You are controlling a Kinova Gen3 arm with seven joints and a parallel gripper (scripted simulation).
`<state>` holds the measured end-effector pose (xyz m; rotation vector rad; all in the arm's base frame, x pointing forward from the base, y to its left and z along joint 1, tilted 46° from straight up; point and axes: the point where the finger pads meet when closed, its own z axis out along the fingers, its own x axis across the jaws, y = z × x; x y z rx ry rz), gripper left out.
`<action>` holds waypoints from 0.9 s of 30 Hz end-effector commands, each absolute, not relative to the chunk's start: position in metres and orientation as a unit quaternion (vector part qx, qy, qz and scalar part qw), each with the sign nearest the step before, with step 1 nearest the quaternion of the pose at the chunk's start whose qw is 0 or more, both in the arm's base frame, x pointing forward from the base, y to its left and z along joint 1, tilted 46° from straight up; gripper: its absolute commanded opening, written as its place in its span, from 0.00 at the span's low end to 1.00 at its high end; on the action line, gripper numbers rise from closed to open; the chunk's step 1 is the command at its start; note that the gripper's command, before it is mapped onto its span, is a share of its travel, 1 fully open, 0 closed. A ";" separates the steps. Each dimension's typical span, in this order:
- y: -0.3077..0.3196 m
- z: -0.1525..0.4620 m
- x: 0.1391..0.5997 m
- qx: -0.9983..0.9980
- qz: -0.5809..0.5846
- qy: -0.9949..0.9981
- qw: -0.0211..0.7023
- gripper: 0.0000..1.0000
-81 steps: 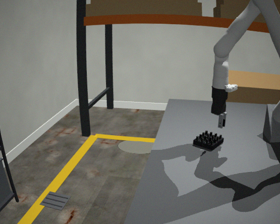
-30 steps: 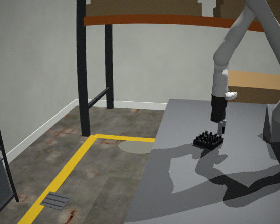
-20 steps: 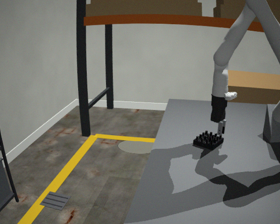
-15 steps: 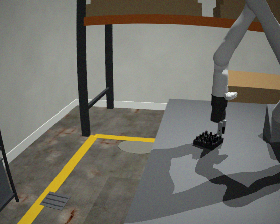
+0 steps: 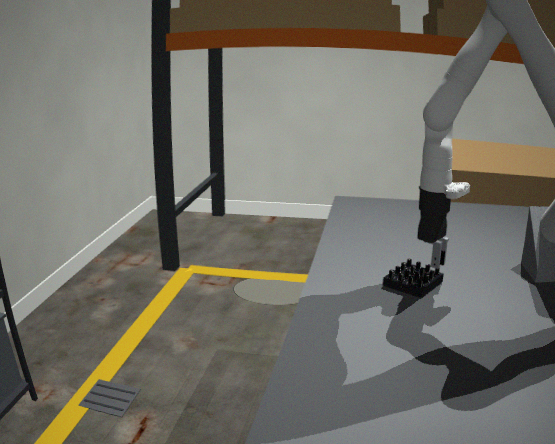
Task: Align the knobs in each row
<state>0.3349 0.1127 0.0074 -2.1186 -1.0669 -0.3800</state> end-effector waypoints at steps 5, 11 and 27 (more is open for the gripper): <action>0.113 0.006 0.335 -0.823 -0.148 -0.414 0.361 0.46; 0.115 0.005 0.335 -0.823 -0.148 -0.414 0.361 0.46; 0.122 -0.002 0.335 -0.823 -0.148 -0.414 0.361 0.46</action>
